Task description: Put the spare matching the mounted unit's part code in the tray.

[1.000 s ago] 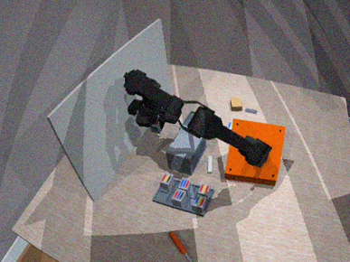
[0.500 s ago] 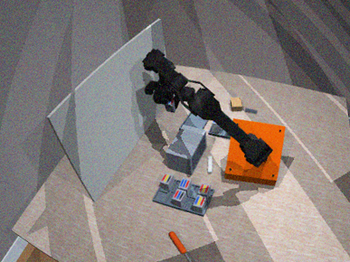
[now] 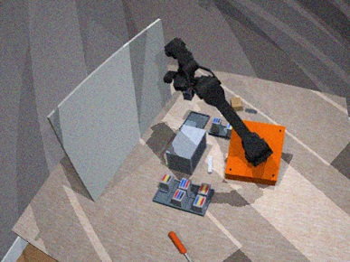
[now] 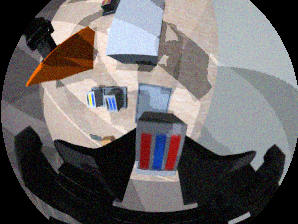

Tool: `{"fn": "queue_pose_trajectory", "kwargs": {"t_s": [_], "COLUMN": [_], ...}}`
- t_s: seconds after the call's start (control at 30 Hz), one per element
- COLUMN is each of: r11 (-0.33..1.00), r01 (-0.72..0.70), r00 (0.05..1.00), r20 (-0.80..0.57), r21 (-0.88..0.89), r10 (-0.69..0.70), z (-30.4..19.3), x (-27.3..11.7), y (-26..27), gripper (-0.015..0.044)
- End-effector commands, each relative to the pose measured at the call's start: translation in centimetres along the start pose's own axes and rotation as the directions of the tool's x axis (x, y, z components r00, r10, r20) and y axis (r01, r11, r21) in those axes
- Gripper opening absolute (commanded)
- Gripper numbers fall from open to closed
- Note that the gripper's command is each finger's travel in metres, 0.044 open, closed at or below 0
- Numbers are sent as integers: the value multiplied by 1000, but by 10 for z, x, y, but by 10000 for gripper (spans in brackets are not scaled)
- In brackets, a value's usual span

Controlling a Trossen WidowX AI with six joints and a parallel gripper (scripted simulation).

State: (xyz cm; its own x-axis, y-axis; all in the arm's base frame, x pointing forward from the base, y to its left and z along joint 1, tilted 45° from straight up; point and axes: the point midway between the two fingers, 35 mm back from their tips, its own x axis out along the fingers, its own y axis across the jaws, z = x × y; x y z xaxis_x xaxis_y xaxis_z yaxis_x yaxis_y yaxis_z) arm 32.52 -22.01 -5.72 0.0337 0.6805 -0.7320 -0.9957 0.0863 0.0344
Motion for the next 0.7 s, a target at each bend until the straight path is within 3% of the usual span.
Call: {"fn": "queue_pose_trajectory", "kwargs": {"t_s": [0.0, 0.67], "r11": [1000, 1000], "r01": [-1, -1], "r00": [1000, 1000], "r20": [3, 3], "r21": [-19, -20], "r10": [1, 1], "z": [-20, -23], "x": [2, 16], "y": [9, 7], "gripper": [0, 0]}}
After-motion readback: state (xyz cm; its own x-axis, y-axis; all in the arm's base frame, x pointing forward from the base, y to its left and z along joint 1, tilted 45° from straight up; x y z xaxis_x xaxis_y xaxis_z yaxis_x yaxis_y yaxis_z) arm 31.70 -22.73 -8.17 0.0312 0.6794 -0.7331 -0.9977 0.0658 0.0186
